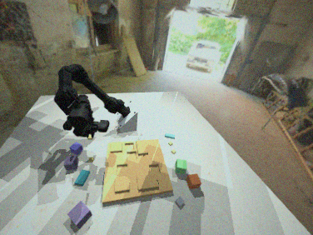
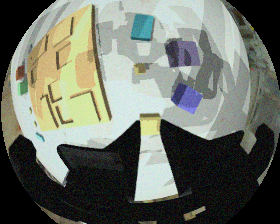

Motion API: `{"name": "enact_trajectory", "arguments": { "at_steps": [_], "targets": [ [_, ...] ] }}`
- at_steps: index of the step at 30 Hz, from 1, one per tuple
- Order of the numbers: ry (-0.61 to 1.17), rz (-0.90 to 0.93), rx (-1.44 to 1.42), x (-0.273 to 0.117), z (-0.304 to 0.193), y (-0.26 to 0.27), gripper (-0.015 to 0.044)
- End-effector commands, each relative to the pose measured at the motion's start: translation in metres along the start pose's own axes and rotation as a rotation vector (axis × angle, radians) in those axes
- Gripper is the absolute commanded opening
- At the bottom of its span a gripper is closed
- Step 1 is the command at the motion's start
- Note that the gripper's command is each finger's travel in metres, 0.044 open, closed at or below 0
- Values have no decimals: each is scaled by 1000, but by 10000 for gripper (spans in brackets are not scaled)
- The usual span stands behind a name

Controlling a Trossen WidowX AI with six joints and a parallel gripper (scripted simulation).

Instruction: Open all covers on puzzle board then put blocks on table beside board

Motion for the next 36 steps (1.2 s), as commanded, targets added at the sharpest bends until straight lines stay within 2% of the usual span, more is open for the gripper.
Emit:
{"name": "enact_trajectory", "arguments": {
  "at_steps": [1, 36],
  "targets": [
    [5, 1, -4, 7, -1, 1, 80],
    [8, 9, 0, 63, 3, 3, 80]
  ]
}}
Point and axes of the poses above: the point midway between the two fingers, 35 mm back from their tips, its own x axis out along the fingers, its own y axis across the jaws, z = x × y, the point moved 7 cm from there along -x, back along the fingers, and after that the axes turned 9 degrees about x, right-handed, at the moved point
